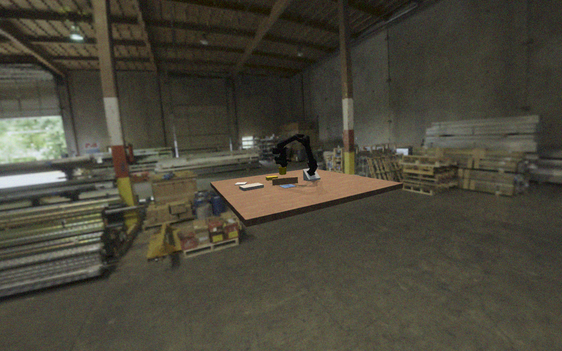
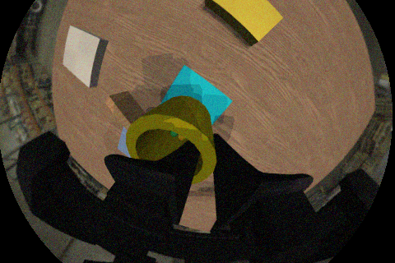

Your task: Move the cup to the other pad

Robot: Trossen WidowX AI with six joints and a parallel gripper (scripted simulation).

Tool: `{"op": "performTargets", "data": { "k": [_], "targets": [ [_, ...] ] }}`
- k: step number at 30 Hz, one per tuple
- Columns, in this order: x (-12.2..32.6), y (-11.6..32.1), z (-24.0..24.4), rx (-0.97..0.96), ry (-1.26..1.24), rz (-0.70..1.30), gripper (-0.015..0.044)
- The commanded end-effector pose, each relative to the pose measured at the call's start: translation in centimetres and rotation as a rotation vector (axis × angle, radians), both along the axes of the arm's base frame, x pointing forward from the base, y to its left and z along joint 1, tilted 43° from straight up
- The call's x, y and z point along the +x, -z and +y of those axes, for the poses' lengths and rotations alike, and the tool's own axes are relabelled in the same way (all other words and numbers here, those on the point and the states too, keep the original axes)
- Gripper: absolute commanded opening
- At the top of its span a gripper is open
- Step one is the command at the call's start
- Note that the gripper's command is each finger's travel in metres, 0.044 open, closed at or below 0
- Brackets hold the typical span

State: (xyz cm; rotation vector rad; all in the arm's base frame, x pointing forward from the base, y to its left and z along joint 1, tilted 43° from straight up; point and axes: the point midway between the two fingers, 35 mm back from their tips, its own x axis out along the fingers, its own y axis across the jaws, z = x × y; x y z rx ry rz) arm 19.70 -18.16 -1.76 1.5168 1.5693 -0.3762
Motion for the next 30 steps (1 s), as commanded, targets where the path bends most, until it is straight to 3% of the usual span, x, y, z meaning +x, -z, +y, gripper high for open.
{"op": "performTargets", "data": {
  "k": [1, 30],
  "targets": [
    [0.1, 0.5, 0.6, 0.008, 0.005, 0.003, 0.0000],
    [0.7, 3.6, 3.2, 0.009, 0.005, 0.002, 0.0000]
  ]
}}
